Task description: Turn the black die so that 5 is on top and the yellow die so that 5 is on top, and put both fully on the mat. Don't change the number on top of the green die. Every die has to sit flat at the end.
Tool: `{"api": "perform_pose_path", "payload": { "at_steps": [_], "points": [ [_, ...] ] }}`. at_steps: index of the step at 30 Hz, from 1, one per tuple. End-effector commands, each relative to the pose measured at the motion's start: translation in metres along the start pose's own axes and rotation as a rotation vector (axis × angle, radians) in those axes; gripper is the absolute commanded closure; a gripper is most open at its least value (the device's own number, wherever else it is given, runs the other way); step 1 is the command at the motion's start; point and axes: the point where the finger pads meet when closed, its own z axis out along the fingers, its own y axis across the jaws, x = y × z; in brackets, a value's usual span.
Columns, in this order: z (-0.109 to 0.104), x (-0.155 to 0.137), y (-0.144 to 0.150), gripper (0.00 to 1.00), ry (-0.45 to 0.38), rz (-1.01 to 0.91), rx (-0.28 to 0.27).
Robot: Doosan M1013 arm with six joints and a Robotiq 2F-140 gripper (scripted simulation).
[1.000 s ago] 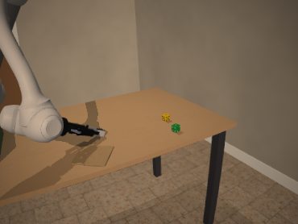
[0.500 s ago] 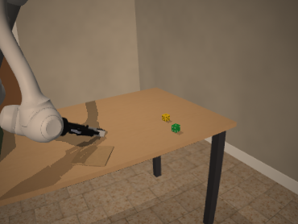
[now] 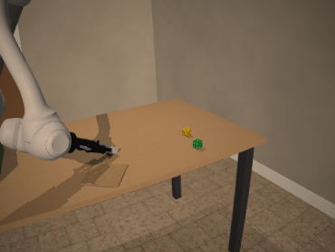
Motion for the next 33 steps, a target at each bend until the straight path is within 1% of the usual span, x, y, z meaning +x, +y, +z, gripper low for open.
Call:
{"api": "perform_pose_path", "payload": {
  "at_steps": [1, 2, 3, 5, 6, 33],
  "points": [
    [0.0021, -0.0014, 0.0006, 0.69, -0.004, -0.001, 0.000],
    [0.0021, -0.0014, 0.0006, 0.69, -0.004, -0.001, 0.000],
    [0.0021, -0.0014, 0.0006, 0.67, -0.004, -0.001, 0.000],
    [0.0021, -0.0014, 0.0006, 0.67, -0.004, -0.001, 0.000],
    [0.0021, -0.0014, 0.0006, 0.65, -0.004, -0.001, 0.000],
    [0.0021, -0.0014, 0.0006, 0.65, -0.004, -0.001, 0.000]
  ]
}}
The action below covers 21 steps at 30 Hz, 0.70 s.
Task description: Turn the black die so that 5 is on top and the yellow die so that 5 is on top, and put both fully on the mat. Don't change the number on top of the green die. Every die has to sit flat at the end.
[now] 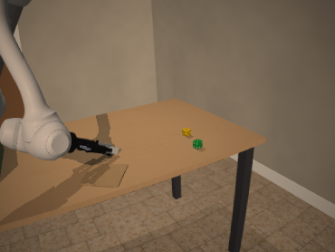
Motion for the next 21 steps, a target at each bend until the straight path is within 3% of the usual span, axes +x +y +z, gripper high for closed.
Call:
{"api": "perform_pose_path", "payload": {
  "at_steps": [1, 21],
  "points": [
    [0.0021, -0.0014, 0.0006, 0.65, -0.004, -0.001, 0.000],
    [0.0003, -0.0014, 0.0006, 0.65, -0.004, -0.001, 0.000]
  ]
}}
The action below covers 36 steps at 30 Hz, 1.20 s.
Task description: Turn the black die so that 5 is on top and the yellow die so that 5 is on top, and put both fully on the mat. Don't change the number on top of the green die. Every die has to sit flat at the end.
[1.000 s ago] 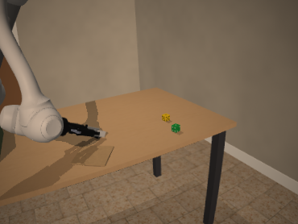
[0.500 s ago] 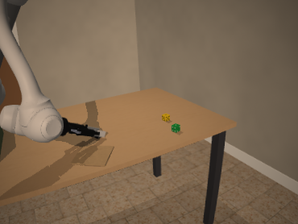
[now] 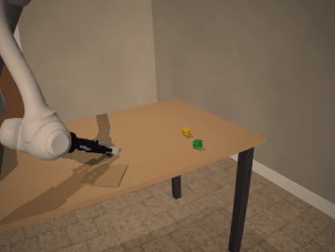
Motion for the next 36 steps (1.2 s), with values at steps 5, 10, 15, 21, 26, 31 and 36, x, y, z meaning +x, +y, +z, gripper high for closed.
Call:
{"api": "perform_pose_path", "payload": {
  "at_steps": [5, 10, 15, 21, 26, 31, 36],
  "points": [
    [-0.012, -0.001, 0.001, 0.65, -0.004, -0.001, 0.000],
    [-0.031, -0.001, 0.001, 0.65, -0.004, -0.001, 0.000],
    [-0.041, -0.001, 0.001, 0.65, -0.004, -0.001, 0.000],
    [-0.048, -0.001, 0.001, 0.65, -0.004, -0.001, 0.000],
    [-0.049, -0.003, 0.001, 0.65, -0.004, -0.001, 0.000],
    [-0.052, -0.009, 0.001, 0.65, -0.004, -0.001, 0.000],
    [-0.062, -0.027, 0.001, 0.65, -0.004, -0.001, 0.000]
  ]
}}
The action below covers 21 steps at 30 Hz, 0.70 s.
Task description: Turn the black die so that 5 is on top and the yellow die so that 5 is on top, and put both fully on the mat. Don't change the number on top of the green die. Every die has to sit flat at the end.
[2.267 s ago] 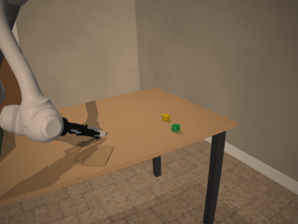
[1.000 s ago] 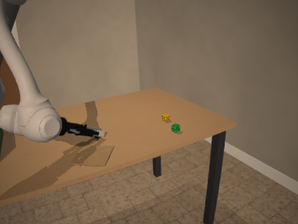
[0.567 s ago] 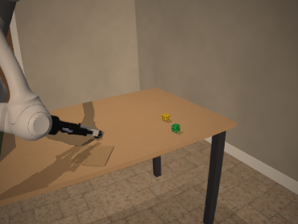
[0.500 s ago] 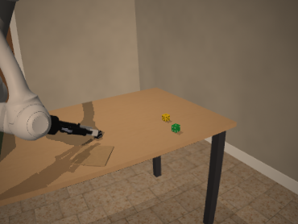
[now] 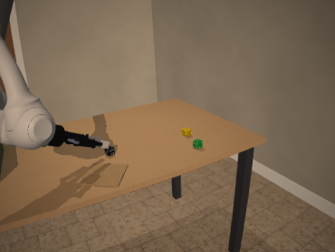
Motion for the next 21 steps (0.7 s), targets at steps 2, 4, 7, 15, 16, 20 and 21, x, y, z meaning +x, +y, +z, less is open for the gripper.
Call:
{"api": "perform_pose_path", "payload": {
  "at_steps": [2, 4, 7, 15, 16, 20, 21],
  "points": [
    [-0.013, -0.018, 0.000, 0.65, 0.004, 0.002, 0.000],
    [-0.017, -0.026, 0.000, 0.65, 0.004, 0.002, 0.000],
    [-0.021, -0.033, 0.000, 0.65, 0.004, 0.002, 0.000],
    [-0.023, -0.037, 0.000, 0.65, 0.004, 0.002, 0.000],
    [-0.023, -0.037, 0.000, 0.65, 0.005, 0.003, -0.002],
    [-0.017, -0.041, 0.010, 0.65, 0.016, 0.015, -0.048],
    [-0.013, -0.043, 0.016, 0.65, 0.023, 0.021, -0.072]
  ]
}}
